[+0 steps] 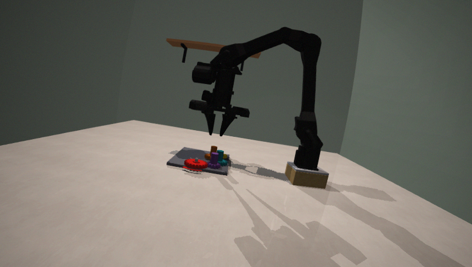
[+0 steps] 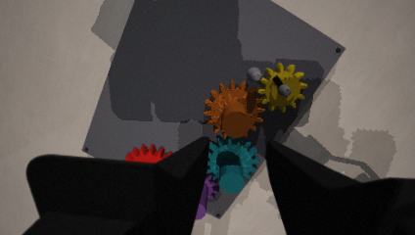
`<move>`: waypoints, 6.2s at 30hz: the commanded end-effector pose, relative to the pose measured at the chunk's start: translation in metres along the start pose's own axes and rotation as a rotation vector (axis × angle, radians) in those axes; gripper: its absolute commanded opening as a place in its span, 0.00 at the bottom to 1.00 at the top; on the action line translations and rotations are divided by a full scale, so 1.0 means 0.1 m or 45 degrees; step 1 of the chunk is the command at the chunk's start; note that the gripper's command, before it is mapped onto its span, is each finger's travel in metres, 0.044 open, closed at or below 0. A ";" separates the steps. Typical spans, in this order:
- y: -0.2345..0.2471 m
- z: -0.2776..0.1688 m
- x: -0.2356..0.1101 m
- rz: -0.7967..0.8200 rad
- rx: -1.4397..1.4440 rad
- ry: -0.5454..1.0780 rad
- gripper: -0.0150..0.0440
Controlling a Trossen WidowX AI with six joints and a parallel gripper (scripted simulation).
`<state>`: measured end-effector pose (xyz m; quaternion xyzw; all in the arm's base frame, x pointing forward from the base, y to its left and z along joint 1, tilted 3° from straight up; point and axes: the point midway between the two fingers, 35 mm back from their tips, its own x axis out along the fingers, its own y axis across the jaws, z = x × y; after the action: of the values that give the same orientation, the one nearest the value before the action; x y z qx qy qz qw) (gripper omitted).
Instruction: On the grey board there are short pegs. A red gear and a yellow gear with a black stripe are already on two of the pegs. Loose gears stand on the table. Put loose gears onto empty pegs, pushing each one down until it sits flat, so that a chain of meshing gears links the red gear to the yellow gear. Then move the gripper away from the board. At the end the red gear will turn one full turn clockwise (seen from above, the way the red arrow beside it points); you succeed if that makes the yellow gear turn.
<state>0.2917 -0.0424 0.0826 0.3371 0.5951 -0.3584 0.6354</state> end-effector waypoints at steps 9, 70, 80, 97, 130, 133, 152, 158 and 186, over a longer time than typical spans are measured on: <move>-0.05 -0.04 -0.45 -0.009 -0.004 0.007 0.98; 0.78 -2.01 -0.80 0.036 -0.123 0.057 1.00; 0.62 -3.15 -0.93 -0.003 -0.004 0.043 1.00; 0.62 -3.15 -0.93 -0.003 -0.004 0.043 1.00; 0.62 -3.15 -0.93 -0.003 -0.004 0.043 1.00; 0.62 -3.15 -0.93 -0.003 -0.004 0.043 1.00; 0.62 -3.15 -0.93 -0.003 -0.004 0.043 1.00; 0.62 -3.15 -0.93 -0.003 -0.004 0.043 1.00; 0.62 -3.15 -0.93 -0.003 -0.004 0.043 1.00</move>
<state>0.1800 0.2643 0.1548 0.3405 0.6062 -0.3511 0.6271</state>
